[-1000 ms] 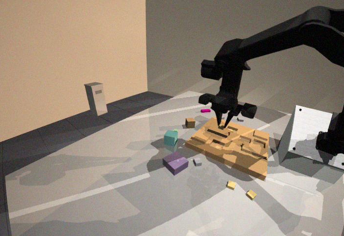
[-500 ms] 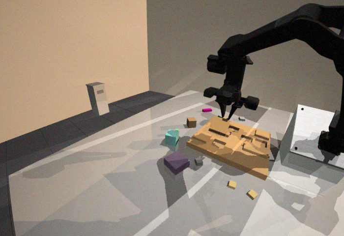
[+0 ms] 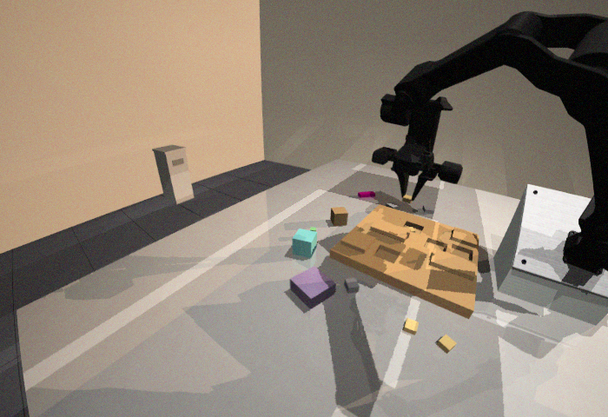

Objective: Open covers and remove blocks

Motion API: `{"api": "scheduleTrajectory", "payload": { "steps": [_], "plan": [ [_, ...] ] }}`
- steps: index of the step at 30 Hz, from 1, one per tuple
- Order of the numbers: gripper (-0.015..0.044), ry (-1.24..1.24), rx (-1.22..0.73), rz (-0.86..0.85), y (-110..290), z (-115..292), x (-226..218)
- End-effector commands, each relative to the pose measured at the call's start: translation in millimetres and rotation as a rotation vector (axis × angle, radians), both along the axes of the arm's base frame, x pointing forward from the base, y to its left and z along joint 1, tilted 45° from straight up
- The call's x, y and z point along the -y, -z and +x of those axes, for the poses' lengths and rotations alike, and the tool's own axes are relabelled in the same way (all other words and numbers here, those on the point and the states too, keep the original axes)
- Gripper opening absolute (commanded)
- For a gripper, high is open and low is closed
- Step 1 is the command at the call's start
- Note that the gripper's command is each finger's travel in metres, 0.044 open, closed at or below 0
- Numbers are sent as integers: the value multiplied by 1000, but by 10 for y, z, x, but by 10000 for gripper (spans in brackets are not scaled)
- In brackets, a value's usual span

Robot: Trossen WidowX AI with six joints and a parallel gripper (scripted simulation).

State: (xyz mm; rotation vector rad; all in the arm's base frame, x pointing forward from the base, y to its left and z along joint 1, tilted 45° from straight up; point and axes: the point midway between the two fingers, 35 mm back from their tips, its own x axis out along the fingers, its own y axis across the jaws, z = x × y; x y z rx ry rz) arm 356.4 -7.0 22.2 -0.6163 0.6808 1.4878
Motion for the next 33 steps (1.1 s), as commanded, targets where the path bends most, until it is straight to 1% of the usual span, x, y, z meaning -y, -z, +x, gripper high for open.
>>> {"api": "scheduleTrajectory", "payload": {
  "steps": [1,17,33],
  "plan": [
    [80,-3,0,-9,137,-19,154],
    [80,-3,-3,-19,543,-167,624],
    [80,-7,-7,-14,949,-421,1045]
  ]
}}
